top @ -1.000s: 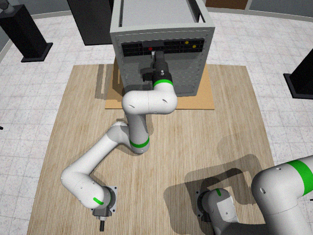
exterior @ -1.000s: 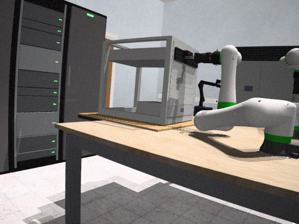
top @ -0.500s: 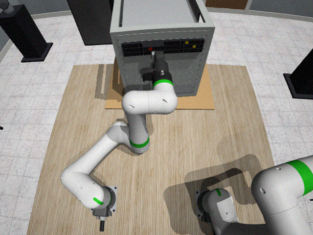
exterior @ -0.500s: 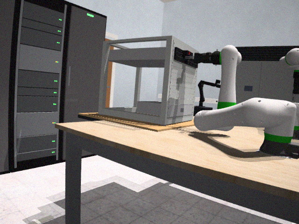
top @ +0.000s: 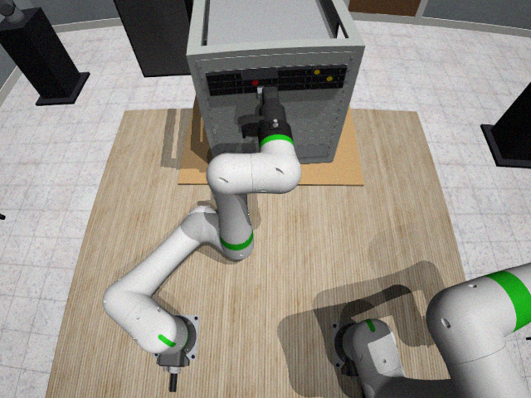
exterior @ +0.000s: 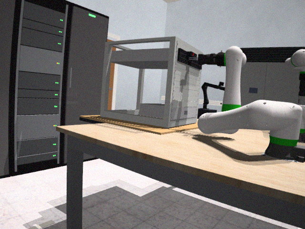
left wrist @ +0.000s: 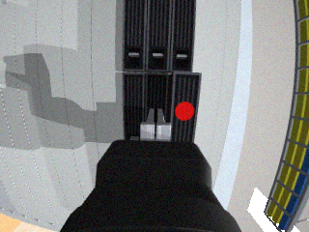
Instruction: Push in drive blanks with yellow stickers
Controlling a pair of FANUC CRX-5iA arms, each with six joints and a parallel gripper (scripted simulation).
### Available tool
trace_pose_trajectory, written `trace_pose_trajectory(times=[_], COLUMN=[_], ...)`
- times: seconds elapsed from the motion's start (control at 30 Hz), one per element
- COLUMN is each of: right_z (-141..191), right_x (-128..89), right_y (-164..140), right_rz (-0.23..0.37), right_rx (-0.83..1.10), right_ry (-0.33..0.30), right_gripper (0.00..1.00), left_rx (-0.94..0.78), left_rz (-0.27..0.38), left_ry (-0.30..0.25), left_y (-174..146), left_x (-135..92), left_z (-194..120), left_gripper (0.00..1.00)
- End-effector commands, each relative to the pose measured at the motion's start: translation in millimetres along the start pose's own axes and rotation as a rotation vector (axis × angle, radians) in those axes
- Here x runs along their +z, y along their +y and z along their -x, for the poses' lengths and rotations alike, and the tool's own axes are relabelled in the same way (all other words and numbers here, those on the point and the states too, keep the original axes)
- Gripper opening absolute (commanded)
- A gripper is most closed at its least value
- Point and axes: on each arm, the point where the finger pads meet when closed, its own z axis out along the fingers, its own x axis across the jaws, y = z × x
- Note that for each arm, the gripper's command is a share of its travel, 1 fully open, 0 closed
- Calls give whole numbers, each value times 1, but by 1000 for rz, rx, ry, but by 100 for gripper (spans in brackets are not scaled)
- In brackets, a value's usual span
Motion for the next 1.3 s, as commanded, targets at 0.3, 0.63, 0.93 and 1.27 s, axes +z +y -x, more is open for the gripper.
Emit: trace_pose_trajectory(times=[0.3,0.63,0.93,1.27], right_z=[0,0,0,0], right_x=[-1,-1,-1,-1], right_y=[0,0,0,0], right_rz=[2,2,2,2], right_rx=[0,0,0,0], right_ry=[0,0,0,0], right_gripper=[100,100,100,100], left_rx=[-1,-1,-1,-1], left_rz=[0,0,0,0], left_ry=[2,2,2,2], left_y=[0,0,0,0], left_x=[-4,-39,-80,-98], left_z=[-1,-1,-1,-1], left_gripper=[0,0,0,0])
